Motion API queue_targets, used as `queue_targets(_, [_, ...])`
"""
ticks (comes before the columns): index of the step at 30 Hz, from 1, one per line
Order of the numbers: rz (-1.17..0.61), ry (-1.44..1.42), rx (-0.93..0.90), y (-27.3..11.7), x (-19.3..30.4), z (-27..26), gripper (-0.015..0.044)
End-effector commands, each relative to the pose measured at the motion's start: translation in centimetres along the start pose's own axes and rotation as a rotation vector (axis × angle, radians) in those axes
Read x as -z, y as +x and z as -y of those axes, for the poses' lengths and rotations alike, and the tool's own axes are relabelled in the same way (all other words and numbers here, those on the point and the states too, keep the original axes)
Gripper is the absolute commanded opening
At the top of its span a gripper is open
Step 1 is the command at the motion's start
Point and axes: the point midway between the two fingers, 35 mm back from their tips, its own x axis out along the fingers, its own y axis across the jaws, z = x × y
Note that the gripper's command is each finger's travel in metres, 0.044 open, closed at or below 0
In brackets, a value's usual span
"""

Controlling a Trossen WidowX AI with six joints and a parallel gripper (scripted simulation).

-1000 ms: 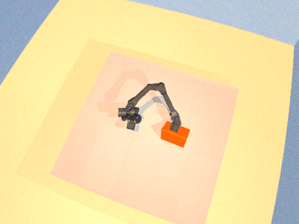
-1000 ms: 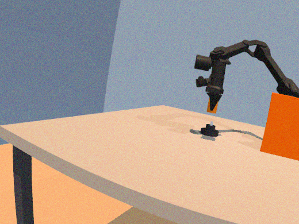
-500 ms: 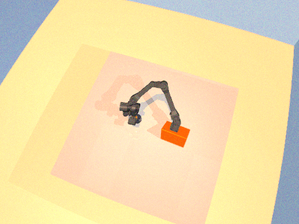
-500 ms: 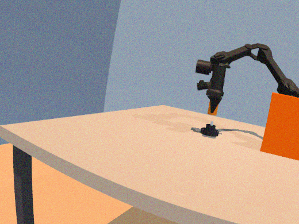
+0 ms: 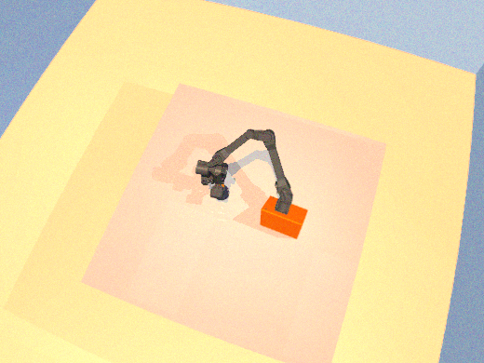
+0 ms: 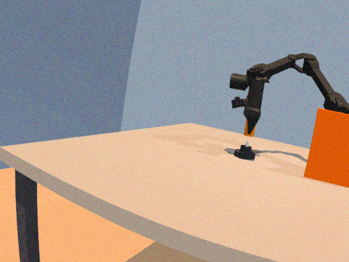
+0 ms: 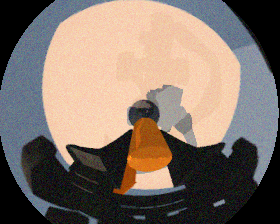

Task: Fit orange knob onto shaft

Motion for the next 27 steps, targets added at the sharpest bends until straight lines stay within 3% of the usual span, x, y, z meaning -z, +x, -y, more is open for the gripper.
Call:
queue_targets(1, [0.004,-0.078,0.006,-0.11,-0.07,0.16,0.0])
queue_targets(27, [0.002,-0.833,0.007,-0.11,-0.05,0.08,0.0])
